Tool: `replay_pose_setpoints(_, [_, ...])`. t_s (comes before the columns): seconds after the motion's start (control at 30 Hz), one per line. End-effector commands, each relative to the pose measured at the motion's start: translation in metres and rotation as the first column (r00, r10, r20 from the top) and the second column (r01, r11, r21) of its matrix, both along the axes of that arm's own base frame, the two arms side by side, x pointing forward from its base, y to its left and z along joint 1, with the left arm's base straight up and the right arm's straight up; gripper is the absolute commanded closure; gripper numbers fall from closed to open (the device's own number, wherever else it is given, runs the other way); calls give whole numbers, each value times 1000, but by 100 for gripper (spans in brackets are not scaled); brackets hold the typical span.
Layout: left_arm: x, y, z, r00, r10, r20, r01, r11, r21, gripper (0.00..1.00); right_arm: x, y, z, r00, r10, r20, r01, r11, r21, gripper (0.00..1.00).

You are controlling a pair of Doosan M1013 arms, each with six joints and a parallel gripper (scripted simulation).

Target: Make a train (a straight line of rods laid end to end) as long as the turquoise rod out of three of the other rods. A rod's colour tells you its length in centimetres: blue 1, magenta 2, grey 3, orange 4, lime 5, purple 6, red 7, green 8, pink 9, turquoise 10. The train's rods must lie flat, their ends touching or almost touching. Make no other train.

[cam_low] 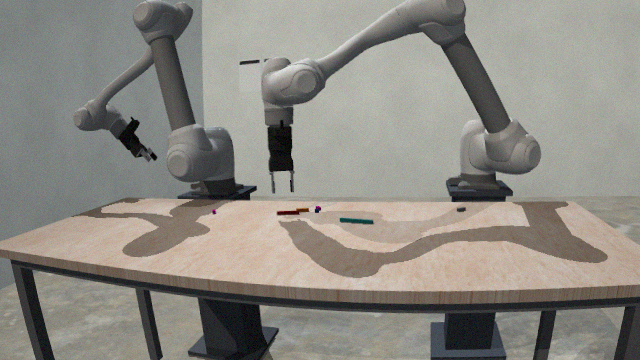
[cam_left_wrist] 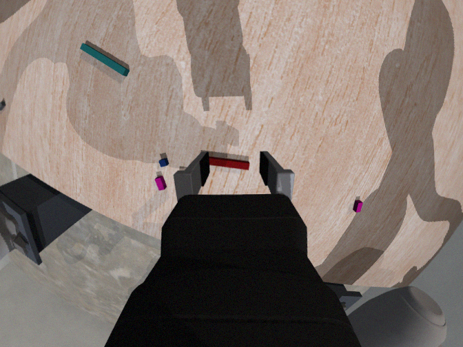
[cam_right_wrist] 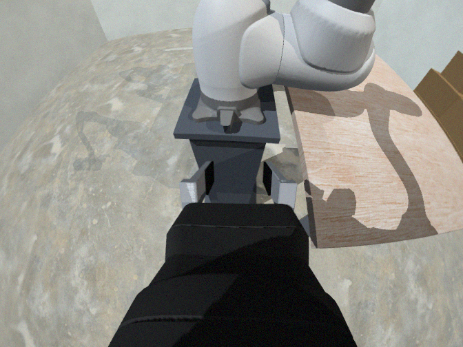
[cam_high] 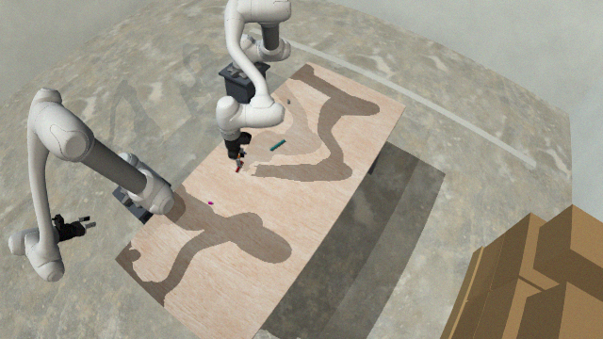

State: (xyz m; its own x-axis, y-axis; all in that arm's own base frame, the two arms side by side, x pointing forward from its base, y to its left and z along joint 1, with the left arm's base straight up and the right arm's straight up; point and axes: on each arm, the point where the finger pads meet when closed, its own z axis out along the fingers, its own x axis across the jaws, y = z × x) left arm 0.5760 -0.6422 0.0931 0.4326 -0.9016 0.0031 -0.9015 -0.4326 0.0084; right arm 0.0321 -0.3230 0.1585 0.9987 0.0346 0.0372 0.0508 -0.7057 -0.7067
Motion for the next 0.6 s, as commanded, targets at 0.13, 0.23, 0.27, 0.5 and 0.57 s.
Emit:
replay_pose_setpoints(0.13, [-2,-1,-2,947,321,7,-321,947,5,0,0,0,0,1000,0,0,0,1000,-1,0])
replay_pose_setpoints(0.23, [-4,-1,-3,902,432,7,-432,902,5,0,0,0,0,1000,0,0,0,1000,-1,0])
replay_pose_setpoints(0.27, [-4,-2,-4,884,468,7,-468,884,5,0,0,0,0,1000,0,0,0,1000,-1,0])
replay_pose_setpoints(0.5, [-8,-4,-7,751,660,6,-660,751,5,0,0,0,0,1000,0,0,0,1000,-1,0])
replay_pose_setpoints(0.57, [-10,-5,-8,684,729,6,-729,684,5,0,0,0,0,1000,0,0,0,1000,-1,0])
